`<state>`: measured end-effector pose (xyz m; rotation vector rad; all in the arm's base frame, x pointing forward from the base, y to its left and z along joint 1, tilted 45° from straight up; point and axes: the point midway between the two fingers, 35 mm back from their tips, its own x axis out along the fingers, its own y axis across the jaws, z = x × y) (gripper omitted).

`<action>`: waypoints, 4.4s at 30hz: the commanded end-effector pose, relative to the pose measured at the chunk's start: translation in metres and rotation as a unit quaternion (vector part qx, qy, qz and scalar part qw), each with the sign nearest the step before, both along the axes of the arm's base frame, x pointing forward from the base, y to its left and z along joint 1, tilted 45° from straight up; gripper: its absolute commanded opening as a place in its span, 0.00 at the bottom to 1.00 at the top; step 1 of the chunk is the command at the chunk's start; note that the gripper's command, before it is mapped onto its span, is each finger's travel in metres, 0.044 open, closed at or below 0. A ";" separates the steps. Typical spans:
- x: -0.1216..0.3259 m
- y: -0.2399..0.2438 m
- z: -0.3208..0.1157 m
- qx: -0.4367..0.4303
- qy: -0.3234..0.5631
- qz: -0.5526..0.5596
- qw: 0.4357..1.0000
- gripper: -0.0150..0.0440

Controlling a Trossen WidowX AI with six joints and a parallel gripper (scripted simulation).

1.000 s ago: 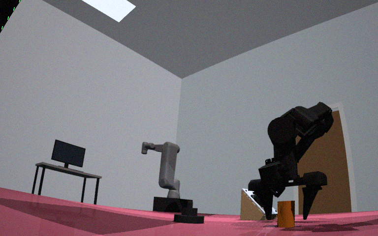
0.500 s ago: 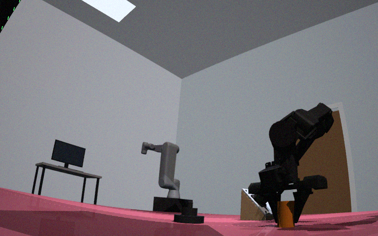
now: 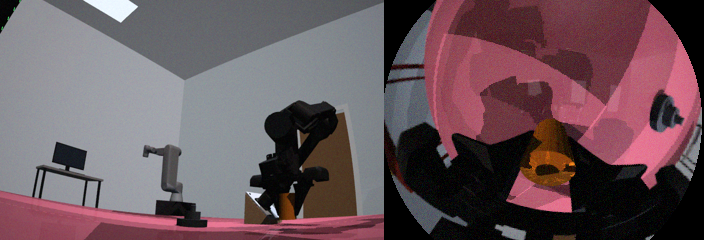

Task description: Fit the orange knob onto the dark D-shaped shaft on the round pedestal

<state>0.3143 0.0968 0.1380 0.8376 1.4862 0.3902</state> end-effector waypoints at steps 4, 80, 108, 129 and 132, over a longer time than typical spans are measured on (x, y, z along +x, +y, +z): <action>0.000 -0.034 0.026 -0.001 0.003 -0.013 1.000 0.25; 0.011 -0.192 -0.077 -0.007 -0.003 -0.008 1.000 0.25; -0.003 -0.226 -0.144 -0.005 -0.012 0.003 1.000 0.25; 0.001 -0.216 -0.157 -0.005 -0.014 0.005 1.000 0.25; 0.001 -0.215 -0.157 -0.005 -0.014 0.005 1.000 0.25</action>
